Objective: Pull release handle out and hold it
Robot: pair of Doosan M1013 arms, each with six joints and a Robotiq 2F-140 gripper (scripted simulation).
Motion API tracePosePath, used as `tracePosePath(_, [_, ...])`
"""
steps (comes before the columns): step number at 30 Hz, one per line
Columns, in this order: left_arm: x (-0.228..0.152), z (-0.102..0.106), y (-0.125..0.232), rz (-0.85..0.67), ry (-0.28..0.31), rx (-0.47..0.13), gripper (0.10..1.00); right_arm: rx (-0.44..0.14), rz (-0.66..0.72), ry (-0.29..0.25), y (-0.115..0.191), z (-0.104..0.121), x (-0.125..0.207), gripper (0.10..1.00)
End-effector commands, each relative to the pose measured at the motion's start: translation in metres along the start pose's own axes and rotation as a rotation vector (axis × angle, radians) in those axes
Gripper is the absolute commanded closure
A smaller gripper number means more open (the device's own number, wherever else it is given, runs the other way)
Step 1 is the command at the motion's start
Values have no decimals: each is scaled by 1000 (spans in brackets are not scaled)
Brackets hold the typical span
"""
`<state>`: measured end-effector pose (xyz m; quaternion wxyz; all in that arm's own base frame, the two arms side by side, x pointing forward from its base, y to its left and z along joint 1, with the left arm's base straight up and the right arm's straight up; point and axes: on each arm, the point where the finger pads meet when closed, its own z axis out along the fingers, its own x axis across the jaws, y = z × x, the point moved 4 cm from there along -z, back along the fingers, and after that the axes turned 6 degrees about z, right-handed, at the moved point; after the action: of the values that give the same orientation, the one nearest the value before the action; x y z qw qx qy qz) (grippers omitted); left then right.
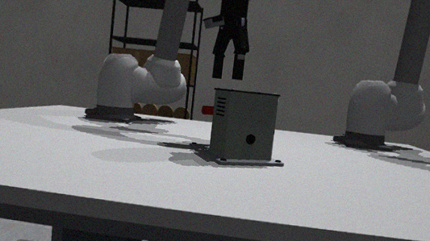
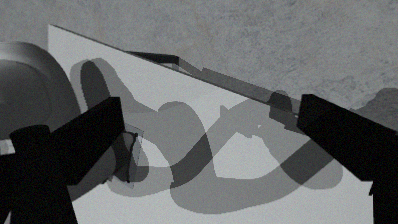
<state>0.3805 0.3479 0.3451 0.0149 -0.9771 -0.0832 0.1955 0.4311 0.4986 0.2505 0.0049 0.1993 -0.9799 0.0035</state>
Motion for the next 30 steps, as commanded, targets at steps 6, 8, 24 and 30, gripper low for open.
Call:
tracePosePath(6, [-90, 60, -60, 95, 11, -147, 98, -1, 0, -1, 0, -1, 0, 98])
tracePosePath(8, [-90, 60, -60, 95, 11, -147, 98, -1, 0, -1, 0, -1, 0, 98])
tracePosePath(24, [-247, 162, -81, 234, 159, -362, 98, -1, 0, -1, 0, -1, 0, 98])
tracePosePath(30, [-292, 191, -69, 273, 236, -409, 98, -1, 0, -1, 0, -1, 0, 98])
